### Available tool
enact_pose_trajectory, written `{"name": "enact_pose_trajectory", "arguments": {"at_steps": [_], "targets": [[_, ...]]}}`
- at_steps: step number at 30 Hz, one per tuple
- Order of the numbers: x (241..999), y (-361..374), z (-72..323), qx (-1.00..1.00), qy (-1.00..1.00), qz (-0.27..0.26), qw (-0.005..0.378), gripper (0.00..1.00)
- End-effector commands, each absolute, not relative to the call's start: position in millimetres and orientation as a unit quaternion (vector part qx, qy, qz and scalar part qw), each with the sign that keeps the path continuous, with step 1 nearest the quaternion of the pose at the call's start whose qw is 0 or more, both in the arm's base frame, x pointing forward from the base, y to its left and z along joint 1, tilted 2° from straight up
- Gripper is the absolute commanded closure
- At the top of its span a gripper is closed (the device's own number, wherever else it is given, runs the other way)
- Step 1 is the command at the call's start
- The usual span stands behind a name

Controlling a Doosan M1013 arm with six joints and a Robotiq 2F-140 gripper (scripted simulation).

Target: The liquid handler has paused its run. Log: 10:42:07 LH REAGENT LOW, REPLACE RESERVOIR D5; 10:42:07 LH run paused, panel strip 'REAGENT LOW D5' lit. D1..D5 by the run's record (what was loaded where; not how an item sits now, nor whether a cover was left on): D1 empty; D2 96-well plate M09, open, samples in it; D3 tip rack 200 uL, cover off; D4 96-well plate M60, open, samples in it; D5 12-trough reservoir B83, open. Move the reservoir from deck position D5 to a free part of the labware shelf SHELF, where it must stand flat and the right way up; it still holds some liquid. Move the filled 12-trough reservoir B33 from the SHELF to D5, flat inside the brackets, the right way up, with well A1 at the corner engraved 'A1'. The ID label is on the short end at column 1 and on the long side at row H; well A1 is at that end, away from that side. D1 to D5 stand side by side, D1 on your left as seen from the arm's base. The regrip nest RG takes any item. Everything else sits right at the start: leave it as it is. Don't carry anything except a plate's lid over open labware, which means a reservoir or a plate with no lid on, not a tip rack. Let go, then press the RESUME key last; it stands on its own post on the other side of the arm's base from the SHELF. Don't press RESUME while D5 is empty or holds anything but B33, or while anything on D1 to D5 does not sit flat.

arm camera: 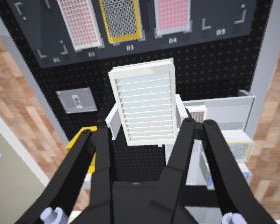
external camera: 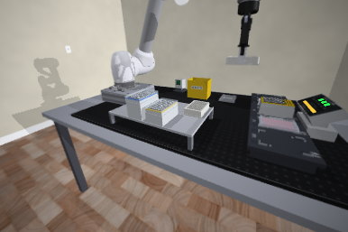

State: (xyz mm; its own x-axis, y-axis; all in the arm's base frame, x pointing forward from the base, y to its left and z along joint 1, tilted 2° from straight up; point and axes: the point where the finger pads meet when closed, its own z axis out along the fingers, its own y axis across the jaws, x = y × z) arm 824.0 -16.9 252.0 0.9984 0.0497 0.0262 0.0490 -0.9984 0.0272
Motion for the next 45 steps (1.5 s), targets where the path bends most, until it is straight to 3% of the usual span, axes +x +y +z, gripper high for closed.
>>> {"name": "enact_pose_trajectory", "arguments": {"at_steps": [1,45], "targets": [[825.6,-30.9,253.8,1.0,0.021,0.012,0.015,1.0],[830.3,-119.4,256.6,1.0,0.021,0.012,0.015,1.0]]}}
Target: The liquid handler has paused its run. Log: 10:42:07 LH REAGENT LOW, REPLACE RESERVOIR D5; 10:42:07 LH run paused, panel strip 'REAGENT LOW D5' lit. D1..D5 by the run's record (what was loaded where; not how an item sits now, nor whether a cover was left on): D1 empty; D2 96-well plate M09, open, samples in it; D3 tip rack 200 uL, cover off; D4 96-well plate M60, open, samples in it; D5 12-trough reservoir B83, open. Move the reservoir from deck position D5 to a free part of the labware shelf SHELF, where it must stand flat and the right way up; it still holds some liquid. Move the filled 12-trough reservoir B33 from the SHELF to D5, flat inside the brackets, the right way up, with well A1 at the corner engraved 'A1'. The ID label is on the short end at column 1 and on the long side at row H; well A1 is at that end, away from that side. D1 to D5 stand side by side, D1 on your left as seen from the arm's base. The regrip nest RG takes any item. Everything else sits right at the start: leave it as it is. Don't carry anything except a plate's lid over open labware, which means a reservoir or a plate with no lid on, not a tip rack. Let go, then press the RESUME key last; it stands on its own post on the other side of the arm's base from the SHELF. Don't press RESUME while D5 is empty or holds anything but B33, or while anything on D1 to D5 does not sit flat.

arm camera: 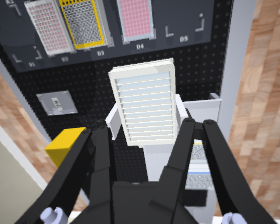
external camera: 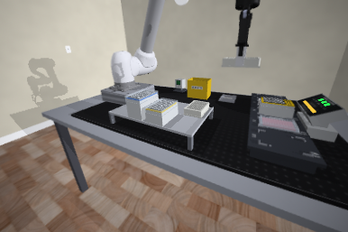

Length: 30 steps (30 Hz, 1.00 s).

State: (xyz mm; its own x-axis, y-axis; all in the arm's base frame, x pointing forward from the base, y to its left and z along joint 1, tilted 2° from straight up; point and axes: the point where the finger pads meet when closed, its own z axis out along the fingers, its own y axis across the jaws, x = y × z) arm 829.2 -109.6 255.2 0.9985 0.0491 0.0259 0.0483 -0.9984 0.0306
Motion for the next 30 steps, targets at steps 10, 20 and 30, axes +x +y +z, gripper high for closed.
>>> {"name": "enact_pose_trajectory", "arguments": {"at_steps": [10,20,30], "targets": [[831.6,-142.7,257.3,1.0,0.021,0.012,0.015,1.0],[832.6,-161.3,257.9,1.0,0.021,0.012,0.015,1.0],[833.6,-179.9,258.4,1.0,0.021,0.012,0.015,1.0]]}}
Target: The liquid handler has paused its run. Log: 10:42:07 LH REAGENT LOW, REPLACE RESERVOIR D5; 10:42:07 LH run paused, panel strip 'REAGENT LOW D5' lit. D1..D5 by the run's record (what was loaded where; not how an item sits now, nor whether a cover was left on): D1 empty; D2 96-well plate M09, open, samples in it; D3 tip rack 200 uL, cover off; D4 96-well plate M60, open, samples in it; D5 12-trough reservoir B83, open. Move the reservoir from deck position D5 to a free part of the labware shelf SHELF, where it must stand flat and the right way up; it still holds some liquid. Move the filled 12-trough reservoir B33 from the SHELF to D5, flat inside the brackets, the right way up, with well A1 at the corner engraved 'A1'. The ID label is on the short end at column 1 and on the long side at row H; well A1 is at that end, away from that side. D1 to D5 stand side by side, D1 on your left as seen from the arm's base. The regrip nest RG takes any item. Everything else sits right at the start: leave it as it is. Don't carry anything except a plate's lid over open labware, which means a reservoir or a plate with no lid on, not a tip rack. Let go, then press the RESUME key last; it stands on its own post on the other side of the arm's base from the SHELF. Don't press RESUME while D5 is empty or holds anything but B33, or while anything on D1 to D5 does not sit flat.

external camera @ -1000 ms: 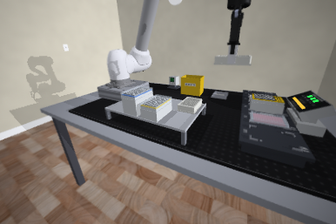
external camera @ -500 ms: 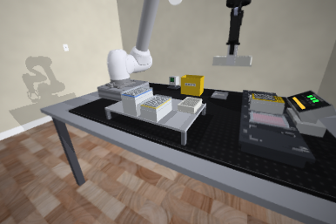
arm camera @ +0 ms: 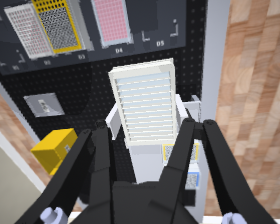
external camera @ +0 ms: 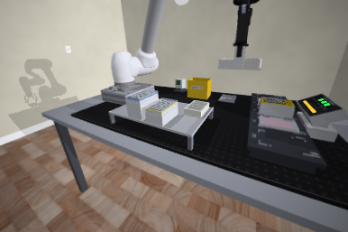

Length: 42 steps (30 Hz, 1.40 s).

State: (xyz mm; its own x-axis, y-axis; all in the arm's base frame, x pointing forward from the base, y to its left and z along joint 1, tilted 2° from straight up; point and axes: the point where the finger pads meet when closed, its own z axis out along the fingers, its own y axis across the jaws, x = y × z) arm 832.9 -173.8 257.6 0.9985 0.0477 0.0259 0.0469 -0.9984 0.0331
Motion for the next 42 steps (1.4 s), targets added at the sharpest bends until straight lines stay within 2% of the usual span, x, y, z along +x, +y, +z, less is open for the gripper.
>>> {"name": "enact_pose_trajectory", "arguments": {"at_steps": [1,14,42], "targets": [[833.7,-182.3,258.5,1.0,0.021,0.012,0.015,1.0],[835.3,-211.3,259.4,1.0,0.021,0.012,0.015,1.0],[853.9,-210.3,259.8,1.0,0.021,0.012,0.015,1.0]]}}
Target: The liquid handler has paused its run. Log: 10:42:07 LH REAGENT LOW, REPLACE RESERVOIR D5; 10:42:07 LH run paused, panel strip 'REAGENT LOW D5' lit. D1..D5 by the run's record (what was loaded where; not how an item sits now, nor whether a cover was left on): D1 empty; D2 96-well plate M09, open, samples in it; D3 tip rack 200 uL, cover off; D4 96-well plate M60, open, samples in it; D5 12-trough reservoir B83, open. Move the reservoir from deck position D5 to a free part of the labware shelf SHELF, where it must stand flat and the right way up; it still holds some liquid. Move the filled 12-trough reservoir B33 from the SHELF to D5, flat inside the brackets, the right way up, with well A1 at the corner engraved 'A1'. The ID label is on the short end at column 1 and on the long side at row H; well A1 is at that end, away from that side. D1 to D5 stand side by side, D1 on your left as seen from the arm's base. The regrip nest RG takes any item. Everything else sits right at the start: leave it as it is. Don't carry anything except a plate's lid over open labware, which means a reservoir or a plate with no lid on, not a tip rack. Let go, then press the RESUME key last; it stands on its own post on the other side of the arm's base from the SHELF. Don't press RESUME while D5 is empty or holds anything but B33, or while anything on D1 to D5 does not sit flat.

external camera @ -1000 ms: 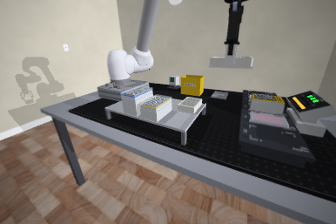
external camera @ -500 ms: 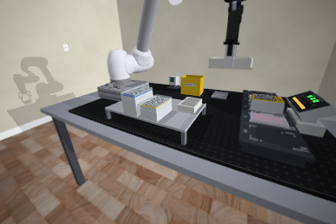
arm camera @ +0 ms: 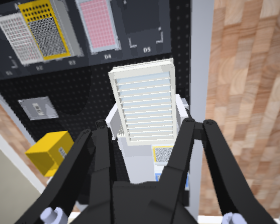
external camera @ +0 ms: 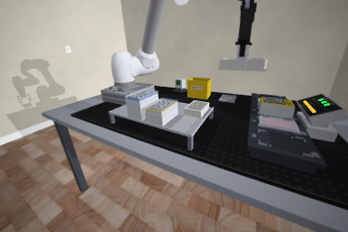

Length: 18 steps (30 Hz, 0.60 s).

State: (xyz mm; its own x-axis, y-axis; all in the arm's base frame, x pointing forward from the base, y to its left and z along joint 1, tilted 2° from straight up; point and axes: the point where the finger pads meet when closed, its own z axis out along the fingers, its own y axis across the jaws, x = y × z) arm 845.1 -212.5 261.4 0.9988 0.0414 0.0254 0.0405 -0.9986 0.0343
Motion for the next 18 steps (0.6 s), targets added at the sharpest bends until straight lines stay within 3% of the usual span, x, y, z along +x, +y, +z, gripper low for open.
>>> {"name": "enact_pose_trajectory", "arguments": {"at_steps": [1,18], "targets": [[856.2,-210.2,259.9,1.0,0.021,0.012,0.015,1.0],[891.2,-208.3,260.7,1.0,0.021,0.012,0.015,1.0]]}}
